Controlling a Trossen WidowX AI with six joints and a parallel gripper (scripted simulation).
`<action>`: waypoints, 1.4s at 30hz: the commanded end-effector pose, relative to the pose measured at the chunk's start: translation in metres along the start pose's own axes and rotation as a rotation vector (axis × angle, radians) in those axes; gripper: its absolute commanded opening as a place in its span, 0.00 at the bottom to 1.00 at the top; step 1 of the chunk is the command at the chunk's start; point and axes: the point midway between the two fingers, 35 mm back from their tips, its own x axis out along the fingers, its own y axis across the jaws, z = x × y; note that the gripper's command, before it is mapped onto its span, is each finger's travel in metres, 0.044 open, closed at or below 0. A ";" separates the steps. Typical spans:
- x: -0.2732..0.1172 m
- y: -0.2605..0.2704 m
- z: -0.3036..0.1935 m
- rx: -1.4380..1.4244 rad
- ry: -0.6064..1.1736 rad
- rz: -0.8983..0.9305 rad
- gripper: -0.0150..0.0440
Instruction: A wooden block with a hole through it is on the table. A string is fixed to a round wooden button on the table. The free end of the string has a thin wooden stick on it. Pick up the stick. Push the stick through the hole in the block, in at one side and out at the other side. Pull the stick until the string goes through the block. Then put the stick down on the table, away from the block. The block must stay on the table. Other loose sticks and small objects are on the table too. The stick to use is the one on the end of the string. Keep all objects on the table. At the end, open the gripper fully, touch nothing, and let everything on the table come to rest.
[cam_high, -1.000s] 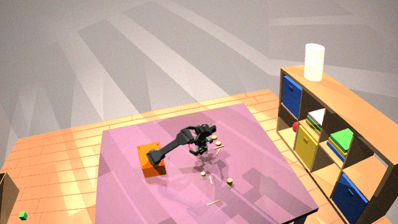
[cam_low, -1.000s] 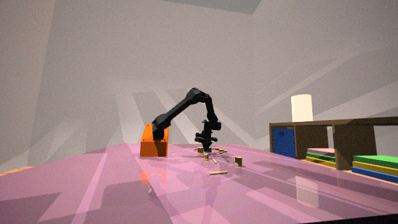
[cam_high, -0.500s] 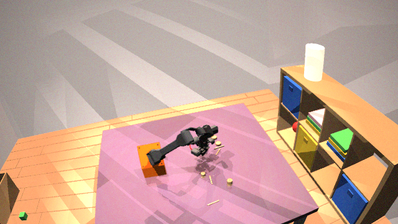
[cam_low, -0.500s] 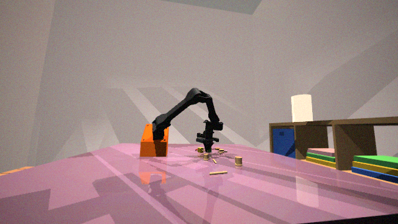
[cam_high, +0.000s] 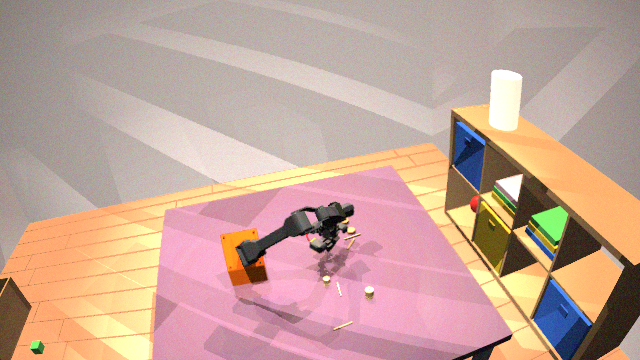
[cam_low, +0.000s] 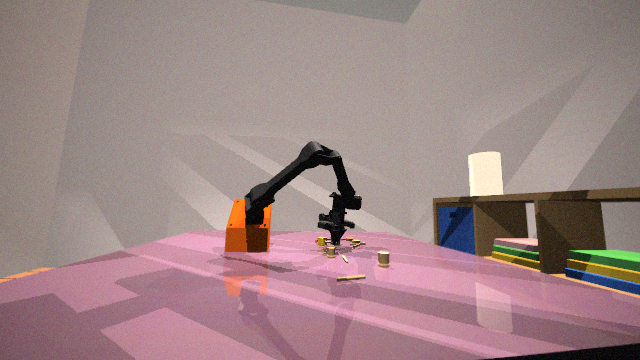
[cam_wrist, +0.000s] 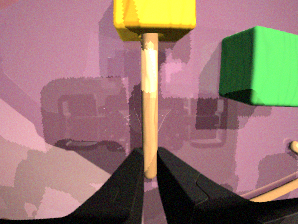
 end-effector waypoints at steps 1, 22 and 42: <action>-0.001 0.000 -0.006 -0.001 0.005 0.000 0.25; -0.003 -0.005 -0.025 0.001 0.007 0.001 0.25; -0.006 0.002 -0.044 0.000 0.007 0.000 0.25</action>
